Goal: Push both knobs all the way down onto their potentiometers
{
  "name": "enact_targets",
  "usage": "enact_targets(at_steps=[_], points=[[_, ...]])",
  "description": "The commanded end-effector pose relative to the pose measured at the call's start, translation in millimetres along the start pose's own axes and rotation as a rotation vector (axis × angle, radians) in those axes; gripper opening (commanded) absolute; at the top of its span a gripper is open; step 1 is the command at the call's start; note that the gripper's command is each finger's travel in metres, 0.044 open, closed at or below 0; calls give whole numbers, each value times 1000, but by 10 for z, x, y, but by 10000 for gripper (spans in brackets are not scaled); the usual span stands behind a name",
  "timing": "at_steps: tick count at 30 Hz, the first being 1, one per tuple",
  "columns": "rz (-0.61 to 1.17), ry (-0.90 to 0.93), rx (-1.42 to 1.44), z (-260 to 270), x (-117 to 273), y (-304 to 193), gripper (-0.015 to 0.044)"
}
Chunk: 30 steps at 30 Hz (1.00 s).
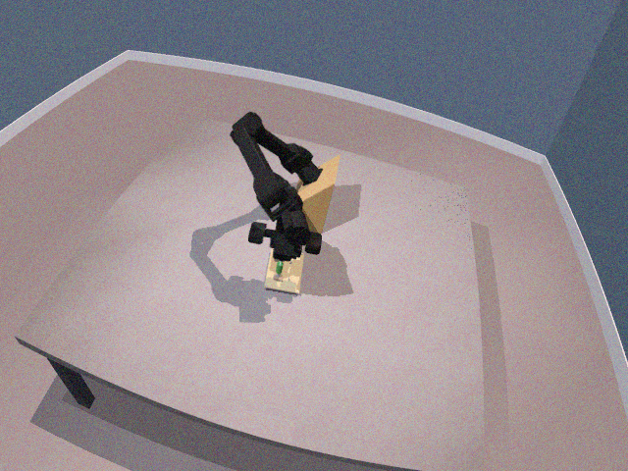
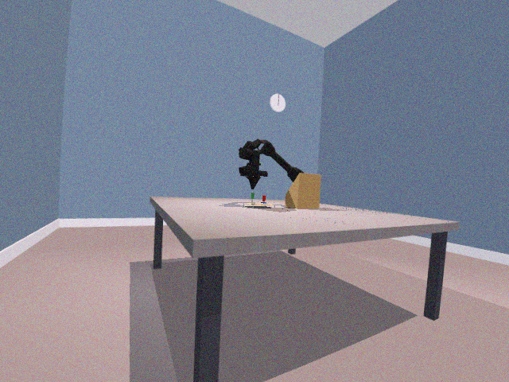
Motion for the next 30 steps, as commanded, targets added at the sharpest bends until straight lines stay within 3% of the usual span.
enact_targets(at_steps=[1,30], points=[[13,-4,6,-2,-115,-23,0],[13,-4,6,-3,-148,-25,0]])
Point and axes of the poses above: the point midway between the two fingers, 35 mm back from their tips, its own x axis back along the fingers, its own z axis across the jaws, y = z × x, the point moved 7 cm from there along x, back along the fingers, and after that the axes turned 15 degrees about x, right-handed, at the moved point
